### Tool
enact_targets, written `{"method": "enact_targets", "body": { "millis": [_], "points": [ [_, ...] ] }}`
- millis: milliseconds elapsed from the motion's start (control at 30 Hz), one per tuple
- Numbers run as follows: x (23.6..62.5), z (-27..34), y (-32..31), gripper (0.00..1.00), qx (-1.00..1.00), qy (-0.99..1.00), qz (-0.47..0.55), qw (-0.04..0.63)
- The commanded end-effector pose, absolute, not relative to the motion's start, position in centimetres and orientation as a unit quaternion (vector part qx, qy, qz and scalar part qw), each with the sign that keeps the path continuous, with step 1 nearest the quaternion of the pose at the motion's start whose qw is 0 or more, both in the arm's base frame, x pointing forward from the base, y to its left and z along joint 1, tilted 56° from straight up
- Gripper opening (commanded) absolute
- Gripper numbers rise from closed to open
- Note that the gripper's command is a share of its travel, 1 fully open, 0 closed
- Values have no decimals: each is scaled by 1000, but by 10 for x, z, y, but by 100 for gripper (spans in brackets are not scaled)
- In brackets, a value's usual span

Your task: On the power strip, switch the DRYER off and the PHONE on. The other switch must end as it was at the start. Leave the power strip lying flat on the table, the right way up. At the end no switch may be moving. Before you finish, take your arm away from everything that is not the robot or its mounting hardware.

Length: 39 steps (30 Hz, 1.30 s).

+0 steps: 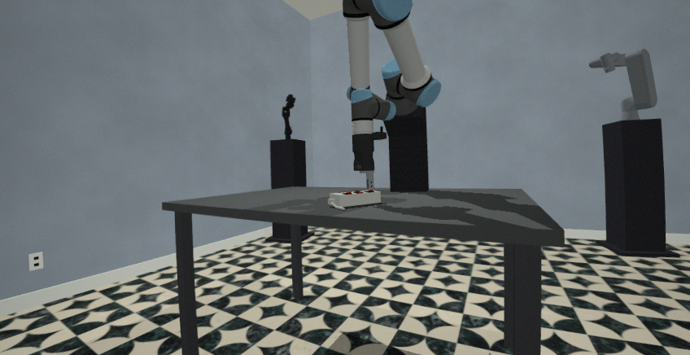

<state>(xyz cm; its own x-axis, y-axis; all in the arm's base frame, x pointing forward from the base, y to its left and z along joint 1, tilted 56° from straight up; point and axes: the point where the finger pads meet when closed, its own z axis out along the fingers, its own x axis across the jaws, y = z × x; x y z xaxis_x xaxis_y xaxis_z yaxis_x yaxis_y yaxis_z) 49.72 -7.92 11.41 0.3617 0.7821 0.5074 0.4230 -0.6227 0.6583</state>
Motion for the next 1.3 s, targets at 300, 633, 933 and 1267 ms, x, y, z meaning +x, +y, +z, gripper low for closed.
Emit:
{"method": "enact_targets", "body": {
  "millis": [300, 633, 933, 1267],
  "points": [
    [497, 114, -79, 0, 797, 378, 420, 214],
    [497, 114, -79, 0, 797, 378, 420, 214],
    [499, 113, -79, 0, 797, 378, 420, 214],
    [501, 112, -79, 0, 797, 378, 420, 214]
  ]
}}
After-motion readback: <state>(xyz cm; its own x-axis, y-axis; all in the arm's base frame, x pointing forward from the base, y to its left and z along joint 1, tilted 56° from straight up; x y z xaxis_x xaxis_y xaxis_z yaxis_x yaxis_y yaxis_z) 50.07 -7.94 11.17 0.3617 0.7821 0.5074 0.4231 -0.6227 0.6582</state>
